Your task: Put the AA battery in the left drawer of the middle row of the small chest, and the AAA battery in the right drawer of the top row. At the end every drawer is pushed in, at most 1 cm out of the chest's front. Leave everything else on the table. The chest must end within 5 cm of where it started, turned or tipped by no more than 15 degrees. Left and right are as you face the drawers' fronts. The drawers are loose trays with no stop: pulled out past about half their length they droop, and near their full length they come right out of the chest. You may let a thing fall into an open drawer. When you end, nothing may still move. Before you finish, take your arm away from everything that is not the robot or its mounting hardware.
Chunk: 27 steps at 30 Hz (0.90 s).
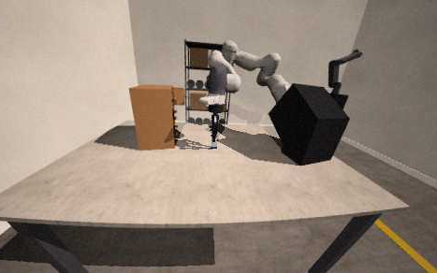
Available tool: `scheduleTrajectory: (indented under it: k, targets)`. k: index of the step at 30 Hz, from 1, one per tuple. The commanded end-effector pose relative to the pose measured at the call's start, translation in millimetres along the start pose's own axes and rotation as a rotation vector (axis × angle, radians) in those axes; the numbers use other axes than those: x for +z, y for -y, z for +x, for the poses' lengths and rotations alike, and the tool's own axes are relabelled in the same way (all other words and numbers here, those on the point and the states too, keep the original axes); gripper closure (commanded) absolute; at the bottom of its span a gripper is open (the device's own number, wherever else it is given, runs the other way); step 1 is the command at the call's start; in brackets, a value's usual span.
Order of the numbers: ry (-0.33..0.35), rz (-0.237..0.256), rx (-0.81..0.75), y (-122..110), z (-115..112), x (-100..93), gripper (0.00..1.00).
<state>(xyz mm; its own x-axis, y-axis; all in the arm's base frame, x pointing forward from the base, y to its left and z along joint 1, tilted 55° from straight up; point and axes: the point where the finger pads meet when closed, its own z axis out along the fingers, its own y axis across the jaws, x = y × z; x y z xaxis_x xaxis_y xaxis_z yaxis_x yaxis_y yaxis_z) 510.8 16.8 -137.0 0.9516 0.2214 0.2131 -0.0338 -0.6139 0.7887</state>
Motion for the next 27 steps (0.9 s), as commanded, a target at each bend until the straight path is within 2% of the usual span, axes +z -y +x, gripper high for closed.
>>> scheduleTrajectory:
  k: [1, 16, 27]
  targets:
    - [0.0, 0.002, 0.005, 0.5, 0.2, 1.7, 0.85]
    - [0.0, 0.002, 0.005, 0.5, 0.2, 2.3, 0.85]
    - [0.0, 0.002, 0.005, 0.5, 0.2, 17.4, 0.85]
